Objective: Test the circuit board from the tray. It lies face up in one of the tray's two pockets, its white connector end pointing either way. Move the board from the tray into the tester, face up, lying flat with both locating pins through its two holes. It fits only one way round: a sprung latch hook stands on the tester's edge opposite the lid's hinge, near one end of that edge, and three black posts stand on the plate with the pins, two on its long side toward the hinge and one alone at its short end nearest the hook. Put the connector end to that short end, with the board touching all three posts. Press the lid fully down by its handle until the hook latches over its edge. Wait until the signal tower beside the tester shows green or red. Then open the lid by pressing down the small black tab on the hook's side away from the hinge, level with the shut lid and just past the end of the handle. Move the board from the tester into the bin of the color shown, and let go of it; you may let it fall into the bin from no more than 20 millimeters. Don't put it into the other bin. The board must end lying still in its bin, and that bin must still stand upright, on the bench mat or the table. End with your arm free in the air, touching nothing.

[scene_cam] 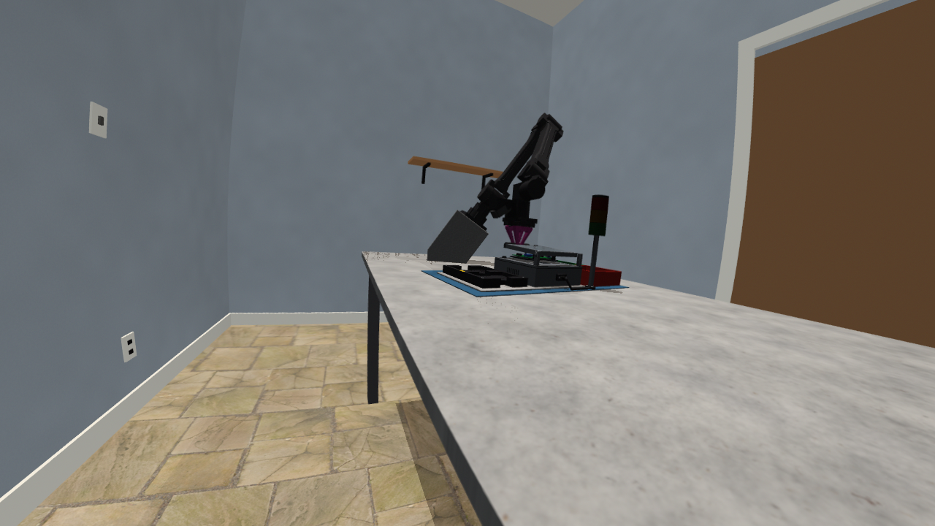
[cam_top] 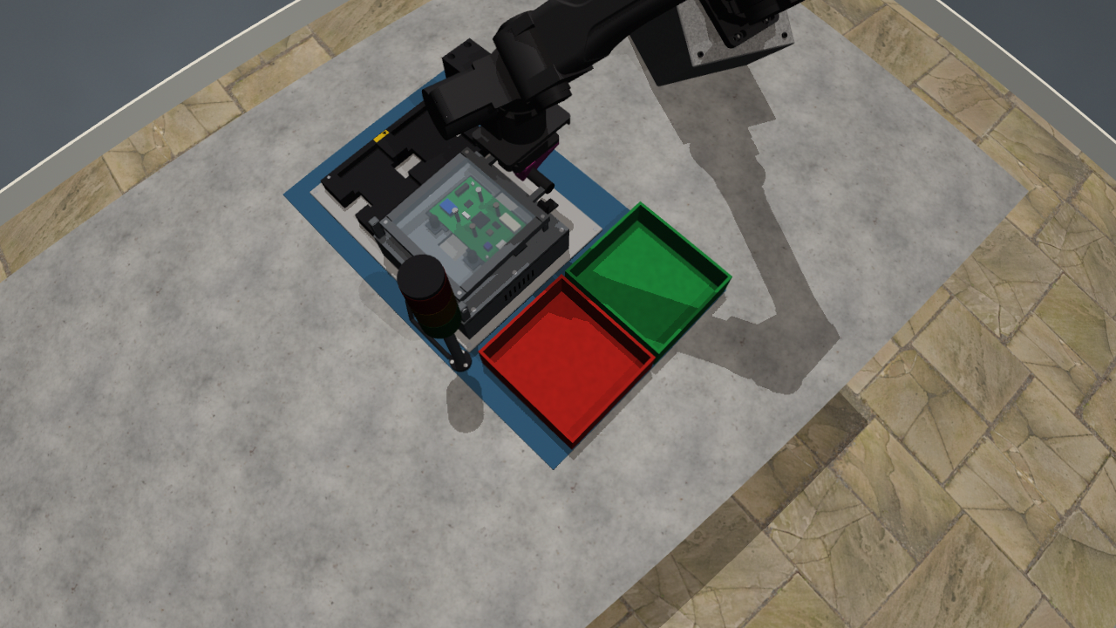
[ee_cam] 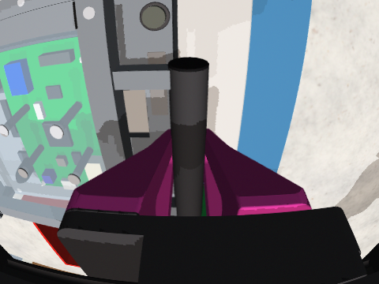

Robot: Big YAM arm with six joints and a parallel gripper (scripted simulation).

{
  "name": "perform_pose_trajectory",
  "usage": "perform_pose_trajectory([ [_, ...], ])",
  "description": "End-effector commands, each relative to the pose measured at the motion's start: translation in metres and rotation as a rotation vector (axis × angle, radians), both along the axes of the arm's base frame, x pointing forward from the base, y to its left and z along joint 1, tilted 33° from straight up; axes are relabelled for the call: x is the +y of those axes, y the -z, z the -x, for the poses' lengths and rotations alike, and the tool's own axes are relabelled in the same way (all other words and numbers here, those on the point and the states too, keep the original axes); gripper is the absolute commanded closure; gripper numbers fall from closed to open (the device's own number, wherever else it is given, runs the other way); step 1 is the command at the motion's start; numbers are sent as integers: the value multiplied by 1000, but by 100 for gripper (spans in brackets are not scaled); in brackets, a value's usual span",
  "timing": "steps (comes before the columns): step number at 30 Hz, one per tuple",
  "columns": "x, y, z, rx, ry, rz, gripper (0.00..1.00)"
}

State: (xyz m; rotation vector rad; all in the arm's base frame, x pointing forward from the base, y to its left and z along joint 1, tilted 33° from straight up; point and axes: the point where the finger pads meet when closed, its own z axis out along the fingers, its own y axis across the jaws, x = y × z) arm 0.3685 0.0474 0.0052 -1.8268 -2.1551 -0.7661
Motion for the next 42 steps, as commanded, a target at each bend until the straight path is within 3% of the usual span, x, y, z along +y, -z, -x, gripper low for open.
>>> perform_pose_trajectory([
  [1, 7, 6, -13, -13, -8, 3, 100],
  [42, 9, 8, -15, -16, -8, 4, 100],
])
